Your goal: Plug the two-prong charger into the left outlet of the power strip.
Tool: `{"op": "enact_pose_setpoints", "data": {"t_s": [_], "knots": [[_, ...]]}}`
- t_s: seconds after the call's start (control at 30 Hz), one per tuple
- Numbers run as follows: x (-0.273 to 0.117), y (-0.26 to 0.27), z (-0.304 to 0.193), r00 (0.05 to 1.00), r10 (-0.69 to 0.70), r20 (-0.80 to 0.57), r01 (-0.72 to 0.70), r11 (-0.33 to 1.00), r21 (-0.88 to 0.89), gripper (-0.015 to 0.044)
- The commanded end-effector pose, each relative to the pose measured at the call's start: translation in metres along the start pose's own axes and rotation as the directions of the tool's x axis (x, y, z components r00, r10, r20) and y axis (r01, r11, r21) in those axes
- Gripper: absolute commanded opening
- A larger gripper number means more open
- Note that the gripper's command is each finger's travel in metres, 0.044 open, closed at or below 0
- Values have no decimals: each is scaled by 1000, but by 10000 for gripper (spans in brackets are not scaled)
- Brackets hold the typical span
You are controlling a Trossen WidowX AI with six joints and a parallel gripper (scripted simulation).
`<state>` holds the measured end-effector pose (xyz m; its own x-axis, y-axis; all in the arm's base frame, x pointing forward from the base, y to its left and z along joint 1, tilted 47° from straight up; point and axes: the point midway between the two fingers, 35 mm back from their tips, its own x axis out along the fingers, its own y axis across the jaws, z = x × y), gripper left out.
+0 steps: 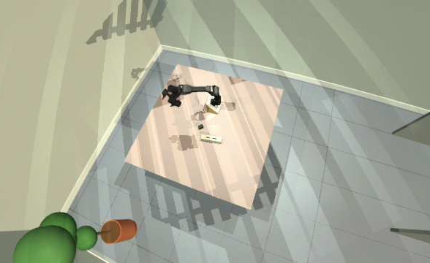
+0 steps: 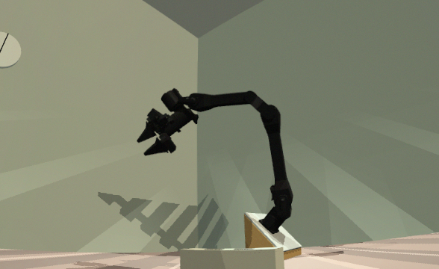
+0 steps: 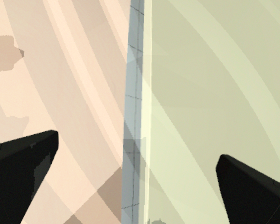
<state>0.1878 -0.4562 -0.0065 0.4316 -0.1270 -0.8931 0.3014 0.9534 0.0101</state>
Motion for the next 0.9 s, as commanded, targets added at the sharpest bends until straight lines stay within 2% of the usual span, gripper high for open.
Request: {"op": "enact_pose_setpoints", "data": {"t_s": [0.0,0.43,0.87], "knots": [[12,34,4,996,89,-18,-87,994,63,440],[36,137,10,940,327,-101,-290,917,273,440],[40,236,0,825,524,-212,-373,786,493,440]]}}
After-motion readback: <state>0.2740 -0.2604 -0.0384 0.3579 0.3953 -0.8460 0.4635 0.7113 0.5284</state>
